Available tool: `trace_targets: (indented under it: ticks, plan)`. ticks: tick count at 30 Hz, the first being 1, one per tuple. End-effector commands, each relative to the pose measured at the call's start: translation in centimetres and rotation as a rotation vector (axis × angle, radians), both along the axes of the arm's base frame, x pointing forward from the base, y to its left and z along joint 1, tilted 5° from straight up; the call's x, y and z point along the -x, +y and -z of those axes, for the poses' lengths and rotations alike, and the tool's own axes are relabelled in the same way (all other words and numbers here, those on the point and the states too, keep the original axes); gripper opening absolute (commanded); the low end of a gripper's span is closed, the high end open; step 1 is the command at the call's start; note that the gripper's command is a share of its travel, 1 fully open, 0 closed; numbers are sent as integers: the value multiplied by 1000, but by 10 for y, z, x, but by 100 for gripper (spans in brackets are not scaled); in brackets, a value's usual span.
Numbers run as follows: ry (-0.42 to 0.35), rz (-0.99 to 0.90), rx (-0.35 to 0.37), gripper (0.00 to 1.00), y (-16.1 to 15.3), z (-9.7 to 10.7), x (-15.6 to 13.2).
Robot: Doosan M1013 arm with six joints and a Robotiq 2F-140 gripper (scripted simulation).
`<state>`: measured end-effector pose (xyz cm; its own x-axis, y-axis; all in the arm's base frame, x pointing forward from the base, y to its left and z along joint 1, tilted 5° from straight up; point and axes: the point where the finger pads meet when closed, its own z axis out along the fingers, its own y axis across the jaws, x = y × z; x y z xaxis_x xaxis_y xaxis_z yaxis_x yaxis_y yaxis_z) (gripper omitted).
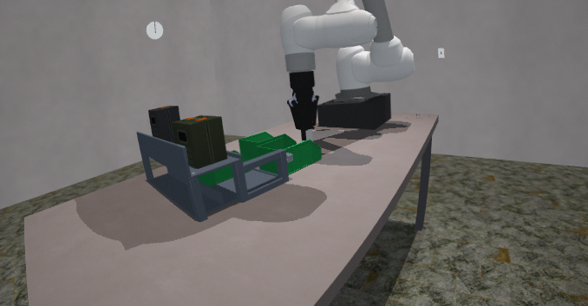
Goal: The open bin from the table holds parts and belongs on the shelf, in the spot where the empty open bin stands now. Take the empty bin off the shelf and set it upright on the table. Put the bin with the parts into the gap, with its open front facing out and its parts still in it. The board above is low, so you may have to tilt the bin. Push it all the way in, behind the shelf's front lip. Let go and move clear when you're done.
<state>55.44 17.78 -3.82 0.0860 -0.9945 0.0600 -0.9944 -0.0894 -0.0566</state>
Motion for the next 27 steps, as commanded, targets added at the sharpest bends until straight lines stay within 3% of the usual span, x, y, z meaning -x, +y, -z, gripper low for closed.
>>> trace_targets:
  ticks: [1,2,27]
  plan:
    - [-2,1,1,10,-1,2,0]
    - [-2,1,1,62,-1,2,0]
    - [-2,1,1,62,-1,2,0]
